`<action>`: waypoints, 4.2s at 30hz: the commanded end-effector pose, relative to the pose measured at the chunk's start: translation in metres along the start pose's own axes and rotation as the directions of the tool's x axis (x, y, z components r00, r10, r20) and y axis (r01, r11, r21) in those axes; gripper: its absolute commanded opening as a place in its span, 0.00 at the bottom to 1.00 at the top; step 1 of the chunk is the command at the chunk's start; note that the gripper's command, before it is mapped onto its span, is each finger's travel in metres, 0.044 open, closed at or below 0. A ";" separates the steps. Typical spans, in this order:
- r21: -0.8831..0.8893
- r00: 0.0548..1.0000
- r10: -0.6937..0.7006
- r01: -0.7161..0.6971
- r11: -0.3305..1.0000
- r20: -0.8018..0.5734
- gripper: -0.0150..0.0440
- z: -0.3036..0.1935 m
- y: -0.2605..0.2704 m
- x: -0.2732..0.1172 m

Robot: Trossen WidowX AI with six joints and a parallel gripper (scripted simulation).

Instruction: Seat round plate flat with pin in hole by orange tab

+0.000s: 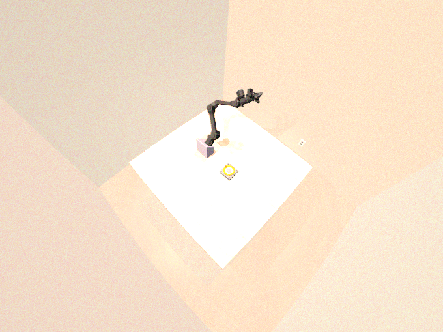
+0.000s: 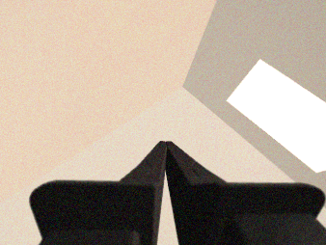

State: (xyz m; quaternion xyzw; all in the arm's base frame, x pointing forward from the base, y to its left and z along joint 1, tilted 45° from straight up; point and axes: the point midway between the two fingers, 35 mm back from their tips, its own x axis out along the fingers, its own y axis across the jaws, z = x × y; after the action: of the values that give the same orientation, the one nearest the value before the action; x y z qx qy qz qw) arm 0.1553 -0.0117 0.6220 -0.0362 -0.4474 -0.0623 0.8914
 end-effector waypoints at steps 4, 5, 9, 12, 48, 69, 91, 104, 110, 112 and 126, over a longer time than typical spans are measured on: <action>-0.112 0.943 0.046 -0.088 0.990 -0.331 0.25 -0.129 0.007 0.011; -0.122 0.925 0.049 -0.102 0.987 -0.378 0.25 -0.147 0.007 0.010; -0.136 0.845 0.063 -0.158 0.978 -0.531 0.25 -0.208 0.004 0.000; -0.115 0.730 0.090 -0.225 0.967 -0.678 0.25 -0.269 0.003 -0.020; 0.496 -0.611 0.704 0.513 0.700 -0.362 0.25 -0.460 0.012 -0.461; 0.497 -0.610 0.706 0.515 0.698 -0.361 0.25 -0.473 0.051 -0.487; 0.498 -0.609 0.707 0.516 0.697 -0.360 0.25 -0.463 0.072 -0.469; 0.499 -0.608 0.708 0.516 0.696 -0.359 0.25 -0.465 0.083 -0.455; 0.499 -0.608 0.708 0.516 0.696 -0.359 0.25 -0.467 0.088 -0.448; 0.499 -0.608 0.708 0.516 0.696 -0.359 0.25 -0.468 0.089 -0.446; 0.500 -0.607 0.708 0.516 0.696 -0.360 0.25 -0.477 0.094 -0.433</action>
State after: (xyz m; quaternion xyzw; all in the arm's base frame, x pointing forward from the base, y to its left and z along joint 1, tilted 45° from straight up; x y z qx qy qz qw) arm 0.2862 0.0576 -0.0116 0.2732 0.6454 0.2640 0.6626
